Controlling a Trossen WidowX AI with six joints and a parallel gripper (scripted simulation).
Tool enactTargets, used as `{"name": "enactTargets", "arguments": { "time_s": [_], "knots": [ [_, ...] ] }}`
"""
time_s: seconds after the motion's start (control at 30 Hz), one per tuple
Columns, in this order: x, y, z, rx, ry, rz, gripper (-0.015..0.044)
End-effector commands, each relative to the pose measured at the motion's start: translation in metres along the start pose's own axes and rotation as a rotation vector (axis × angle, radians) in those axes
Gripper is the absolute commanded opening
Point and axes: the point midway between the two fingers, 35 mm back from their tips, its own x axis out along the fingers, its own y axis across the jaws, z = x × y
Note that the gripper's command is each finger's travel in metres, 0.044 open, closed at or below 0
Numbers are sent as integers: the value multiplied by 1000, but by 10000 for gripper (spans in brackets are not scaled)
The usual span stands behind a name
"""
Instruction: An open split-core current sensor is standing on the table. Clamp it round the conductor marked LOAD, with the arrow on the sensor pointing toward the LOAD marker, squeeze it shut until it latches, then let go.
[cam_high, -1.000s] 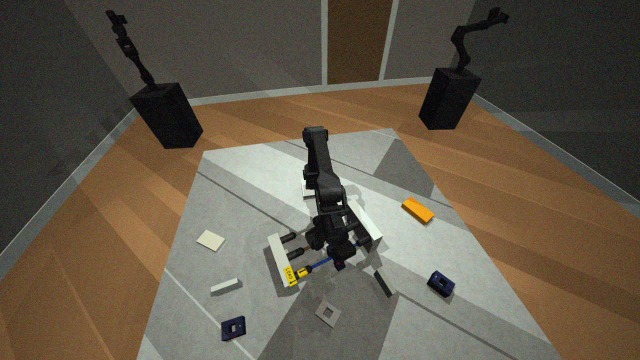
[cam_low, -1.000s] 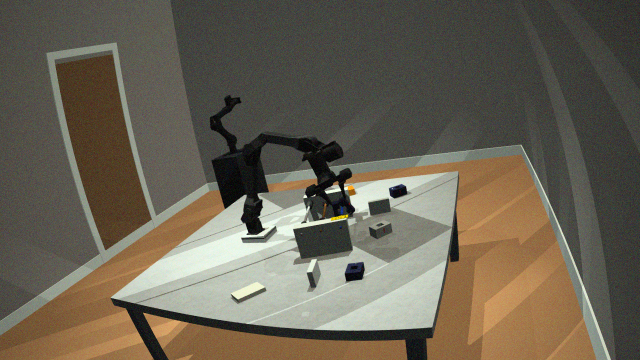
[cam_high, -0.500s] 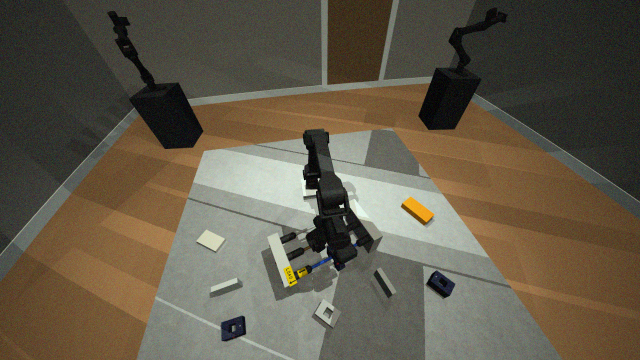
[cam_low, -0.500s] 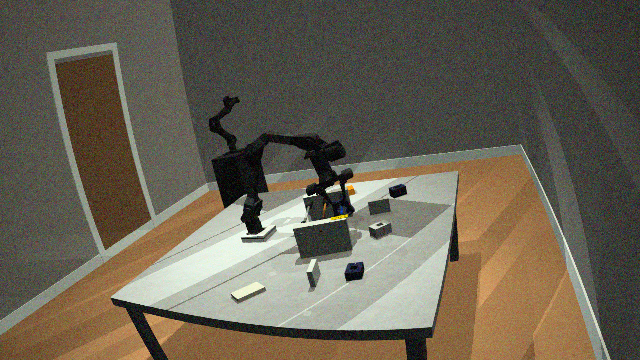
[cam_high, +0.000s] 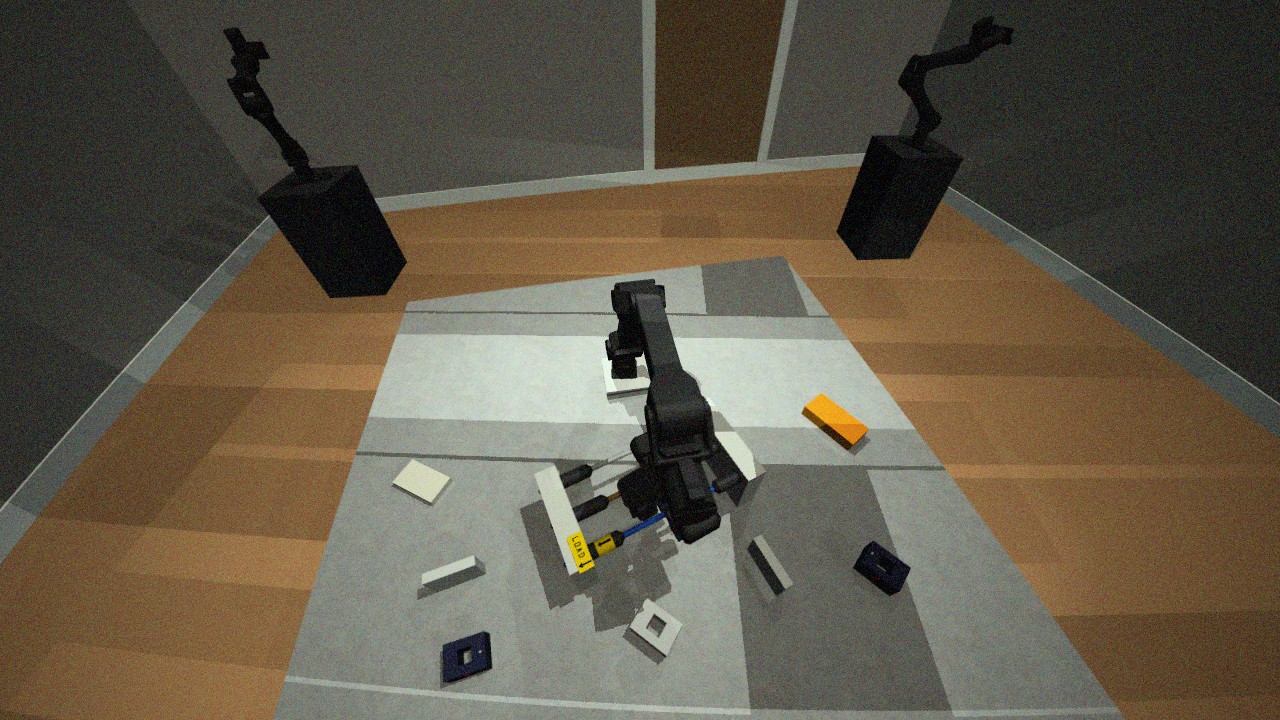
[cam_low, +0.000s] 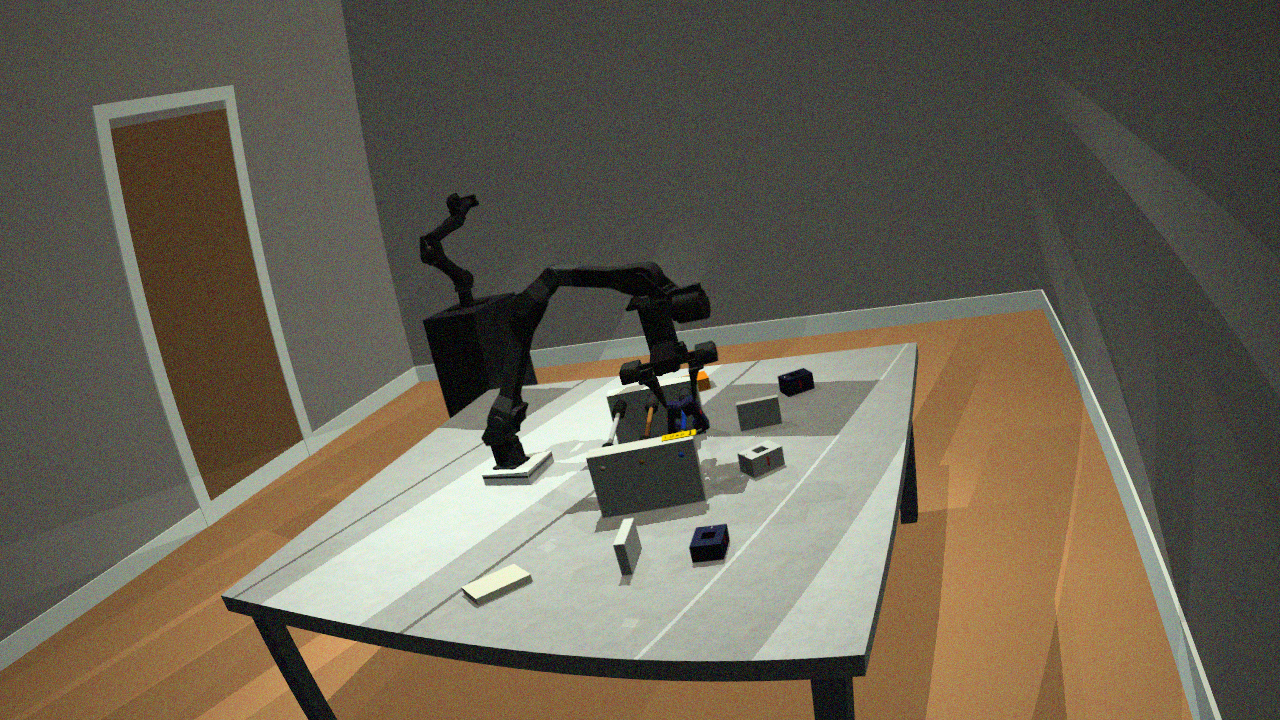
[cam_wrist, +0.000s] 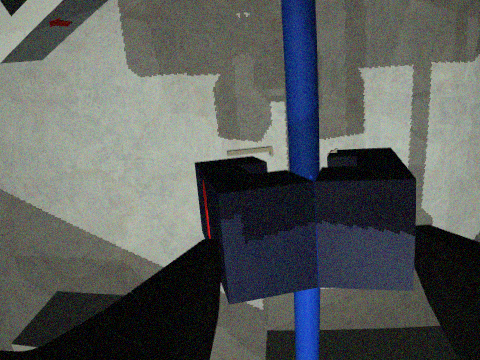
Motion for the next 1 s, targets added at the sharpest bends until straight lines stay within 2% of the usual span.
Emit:
{"name": "enactTargets", "arguments": {
  "time_s": [0.0, 0.57, 0.83, 0.97],
  "knots": [
    [0, 3, 0, 6, -6, -45, 0],
    [0, 0, 0, 0, 0, -10, 440],
    [2, 1, 0, 0, 0, -10, 440],
    [31, 0, -2, 5, -5, -1, 440]
  ]
}}
